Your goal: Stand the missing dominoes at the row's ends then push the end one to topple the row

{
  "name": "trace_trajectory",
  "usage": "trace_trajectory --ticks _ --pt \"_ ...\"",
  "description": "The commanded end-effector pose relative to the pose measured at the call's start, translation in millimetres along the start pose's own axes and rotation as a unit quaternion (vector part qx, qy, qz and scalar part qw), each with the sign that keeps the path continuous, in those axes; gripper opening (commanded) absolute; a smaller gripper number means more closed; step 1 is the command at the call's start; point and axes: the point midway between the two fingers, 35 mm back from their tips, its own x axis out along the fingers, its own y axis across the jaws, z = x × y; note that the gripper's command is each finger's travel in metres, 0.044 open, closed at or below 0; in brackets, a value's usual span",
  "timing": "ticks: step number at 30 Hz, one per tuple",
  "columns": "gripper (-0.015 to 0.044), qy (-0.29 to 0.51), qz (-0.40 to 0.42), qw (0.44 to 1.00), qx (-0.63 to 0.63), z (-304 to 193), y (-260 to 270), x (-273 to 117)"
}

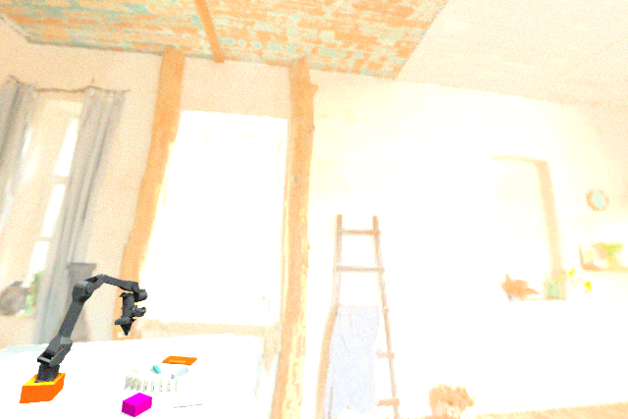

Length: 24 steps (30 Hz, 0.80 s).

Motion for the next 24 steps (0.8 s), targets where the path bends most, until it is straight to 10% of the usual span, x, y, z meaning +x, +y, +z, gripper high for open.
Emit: trace_trajectory --ticks 1,24 --pt "0.0028 -0.037 -0.024 0.999 -0.004 -2.7 0.6 14.0" --pt "0.0028 -0.365 -0.069 0.929 -0.006 -10.6 5.8 43.6"
